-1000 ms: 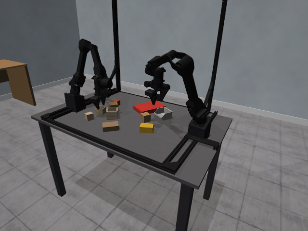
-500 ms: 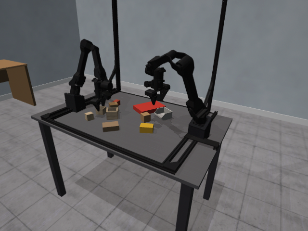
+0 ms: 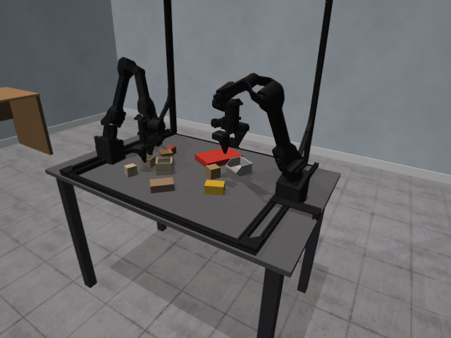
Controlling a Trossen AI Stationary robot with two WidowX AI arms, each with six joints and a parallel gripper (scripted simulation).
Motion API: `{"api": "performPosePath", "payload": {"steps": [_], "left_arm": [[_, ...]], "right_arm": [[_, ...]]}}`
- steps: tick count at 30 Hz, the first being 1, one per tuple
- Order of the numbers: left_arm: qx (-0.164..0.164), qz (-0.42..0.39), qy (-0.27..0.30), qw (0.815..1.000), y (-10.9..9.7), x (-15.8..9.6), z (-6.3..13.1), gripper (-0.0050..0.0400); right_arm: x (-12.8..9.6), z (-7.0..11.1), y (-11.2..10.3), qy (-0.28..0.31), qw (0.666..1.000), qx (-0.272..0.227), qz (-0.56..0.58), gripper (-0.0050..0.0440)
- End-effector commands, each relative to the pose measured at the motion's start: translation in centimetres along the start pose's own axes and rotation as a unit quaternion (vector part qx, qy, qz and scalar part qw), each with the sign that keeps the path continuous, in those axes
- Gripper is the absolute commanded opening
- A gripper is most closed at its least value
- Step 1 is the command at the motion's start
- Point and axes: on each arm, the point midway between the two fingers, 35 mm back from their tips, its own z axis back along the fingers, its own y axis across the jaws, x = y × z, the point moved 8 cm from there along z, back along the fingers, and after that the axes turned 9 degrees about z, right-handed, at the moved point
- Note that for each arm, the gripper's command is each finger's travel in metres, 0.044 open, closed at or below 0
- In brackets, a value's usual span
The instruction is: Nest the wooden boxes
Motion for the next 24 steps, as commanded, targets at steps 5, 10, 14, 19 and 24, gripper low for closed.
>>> {"api": "performPosePath", "payload": {"steps": [5,10,14,19,24], "left_arm": [[-0.002,0.001,0.002,1.000,0.0,0.0,0.0,0.0400],[-0.002,0.001,0.002,1.000,0.0,0.0,0.0,0.0400],[-0.002,0.001,0.002,1.000,0.0,0.0,0.0,0.0400],[-0.002,0.001,0.002,1.000,0.0,0.0,0.0,0.0400],[-0.002,0.001,0.002,1.000,0.0,0.0,0.0,0.0400]], "right_arm": [[0.0,0.0,0.0,0.000,1.000,0.002,-0.001,0.0228],[0.0,0.2,0.0,0.000,1.000,0.001,-0.001,0.0180],[0.1,1.7,-0.1,0.000,1.000,0.001,-0.001,0.0084],[0.1,4.5,-0.1,0.000,1.000,0.001,-0.001,0.0000],[0.0,5.9,0.0,0.000,1.000,0.001,-0.001,0.0000]]}}
